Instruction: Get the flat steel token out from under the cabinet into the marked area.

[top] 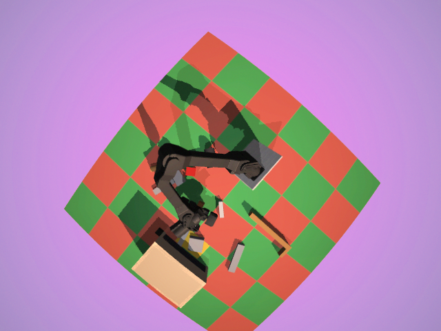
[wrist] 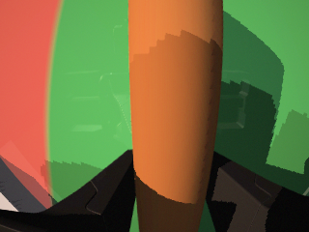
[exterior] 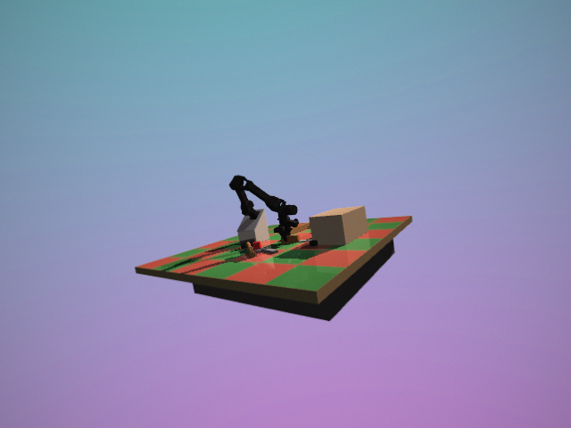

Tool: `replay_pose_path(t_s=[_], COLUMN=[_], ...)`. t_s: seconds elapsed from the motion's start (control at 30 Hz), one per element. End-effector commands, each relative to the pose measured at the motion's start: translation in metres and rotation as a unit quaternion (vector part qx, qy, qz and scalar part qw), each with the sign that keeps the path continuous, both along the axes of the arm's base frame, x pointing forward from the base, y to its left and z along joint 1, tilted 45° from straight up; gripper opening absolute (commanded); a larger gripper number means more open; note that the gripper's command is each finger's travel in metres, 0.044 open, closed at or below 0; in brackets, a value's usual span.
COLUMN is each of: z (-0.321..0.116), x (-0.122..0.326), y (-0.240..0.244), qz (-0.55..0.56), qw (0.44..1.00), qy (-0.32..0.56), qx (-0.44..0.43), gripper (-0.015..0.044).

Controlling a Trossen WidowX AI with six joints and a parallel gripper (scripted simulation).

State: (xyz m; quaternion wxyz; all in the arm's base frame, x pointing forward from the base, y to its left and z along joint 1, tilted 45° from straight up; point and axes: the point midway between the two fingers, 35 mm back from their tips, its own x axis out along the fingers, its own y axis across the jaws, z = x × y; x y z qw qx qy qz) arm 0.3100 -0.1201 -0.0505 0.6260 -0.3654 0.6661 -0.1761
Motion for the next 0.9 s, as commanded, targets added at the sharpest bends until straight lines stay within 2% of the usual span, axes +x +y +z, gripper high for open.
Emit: replay_pose_path(t_s=[0.0,0.87], z=[0.0,0.006], x=[-0.008,-0.036], y=[-0.002,-0.011], qz=[0.001,0.001], qw=[1.0,1.0], qy=[0.005,0.006], qx=[0.001,0.001], gripper=[0.0,0.0])
